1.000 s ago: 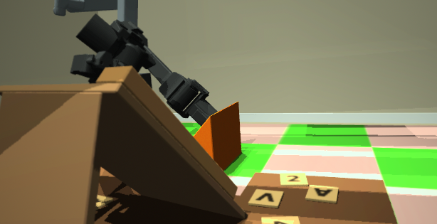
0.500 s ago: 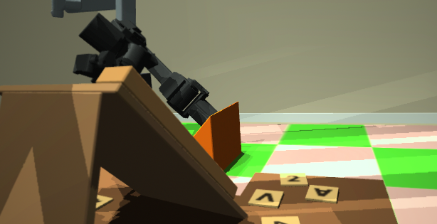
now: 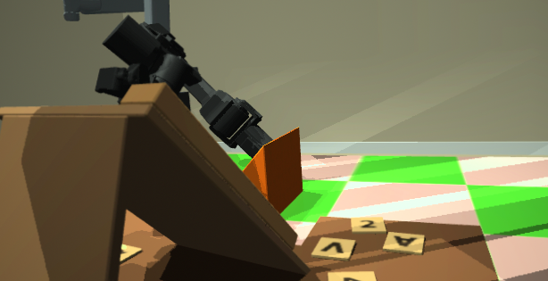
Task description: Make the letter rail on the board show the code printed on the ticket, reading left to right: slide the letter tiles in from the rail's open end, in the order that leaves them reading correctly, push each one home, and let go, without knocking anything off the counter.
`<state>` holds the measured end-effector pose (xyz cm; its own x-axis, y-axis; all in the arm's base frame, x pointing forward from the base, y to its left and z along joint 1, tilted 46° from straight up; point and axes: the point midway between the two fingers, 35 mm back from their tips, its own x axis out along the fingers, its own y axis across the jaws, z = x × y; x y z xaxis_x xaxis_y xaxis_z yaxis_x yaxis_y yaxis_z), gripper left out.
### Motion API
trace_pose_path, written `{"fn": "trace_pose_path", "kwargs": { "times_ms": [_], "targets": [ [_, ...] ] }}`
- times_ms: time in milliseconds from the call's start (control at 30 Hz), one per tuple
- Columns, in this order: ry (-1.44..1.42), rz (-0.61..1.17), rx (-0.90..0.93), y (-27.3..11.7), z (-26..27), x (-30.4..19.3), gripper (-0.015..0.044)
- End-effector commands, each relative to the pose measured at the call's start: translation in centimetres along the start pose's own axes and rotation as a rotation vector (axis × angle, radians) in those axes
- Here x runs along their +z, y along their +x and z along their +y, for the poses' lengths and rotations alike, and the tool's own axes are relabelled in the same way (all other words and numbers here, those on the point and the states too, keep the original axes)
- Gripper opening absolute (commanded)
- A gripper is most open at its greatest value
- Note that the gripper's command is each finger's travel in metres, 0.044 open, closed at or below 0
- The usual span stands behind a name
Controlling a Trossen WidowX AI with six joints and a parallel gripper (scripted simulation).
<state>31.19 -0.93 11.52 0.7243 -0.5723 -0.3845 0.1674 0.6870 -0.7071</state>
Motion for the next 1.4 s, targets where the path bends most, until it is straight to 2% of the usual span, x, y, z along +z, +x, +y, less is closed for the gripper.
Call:
{"fn": "trace_pose_path", "kwargs": {
  "times_ms": [0,1367],
  "targets": [
    [-0.001,0.005,-0.001,0.1,0.4,-0.1,0.0],
    [0.0,0.005,-0.001,0.1,2.1,-0.1,0.0]
  ]
}}
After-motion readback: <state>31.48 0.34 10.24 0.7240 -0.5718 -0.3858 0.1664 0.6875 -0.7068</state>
